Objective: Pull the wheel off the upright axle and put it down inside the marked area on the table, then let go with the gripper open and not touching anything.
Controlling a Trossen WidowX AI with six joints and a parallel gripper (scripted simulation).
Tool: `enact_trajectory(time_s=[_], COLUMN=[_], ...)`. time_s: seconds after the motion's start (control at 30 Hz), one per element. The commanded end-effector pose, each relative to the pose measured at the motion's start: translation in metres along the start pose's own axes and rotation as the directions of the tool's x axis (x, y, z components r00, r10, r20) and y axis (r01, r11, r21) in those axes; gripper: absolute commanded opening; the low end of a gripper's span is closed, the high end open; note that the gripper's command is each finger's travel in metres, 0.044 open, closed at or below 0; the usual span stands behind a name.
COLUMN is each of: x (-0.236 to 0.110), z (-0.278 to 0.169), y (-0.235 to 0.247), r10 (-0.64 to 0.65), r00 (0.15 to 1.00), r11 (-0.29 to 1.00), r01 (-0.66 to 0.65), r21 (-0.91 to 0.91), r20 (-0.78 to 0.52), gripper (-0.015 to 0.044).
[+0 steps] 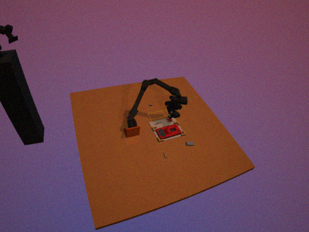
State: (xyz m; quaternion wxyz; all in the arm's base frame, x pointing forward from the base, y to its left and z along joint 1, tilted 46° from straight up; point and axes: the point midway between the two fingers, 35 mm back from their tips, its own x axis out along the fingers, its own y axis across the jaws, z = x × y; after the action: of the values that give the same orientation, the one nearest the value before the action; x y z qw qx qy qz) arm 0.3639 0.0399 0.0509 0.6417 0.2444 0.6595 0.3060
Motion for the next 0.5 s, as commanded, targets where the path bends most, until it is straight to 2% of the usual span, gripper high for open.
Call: enact_trajectory(time_s=[0.0, 0.47], x=[-0.0034, -0.0081], z=[0.0012, 0.0011], y=[-0.0007, -0.0007], r10=[-0.005, -0.005], r00=[1.000, 1.000], r11=[1.000, 1.000], r01=[0.006, 0.005], r21=[-0.007, -0.006], r20=[0.005, 0.006], gripper=[0.0000, 0.0000])
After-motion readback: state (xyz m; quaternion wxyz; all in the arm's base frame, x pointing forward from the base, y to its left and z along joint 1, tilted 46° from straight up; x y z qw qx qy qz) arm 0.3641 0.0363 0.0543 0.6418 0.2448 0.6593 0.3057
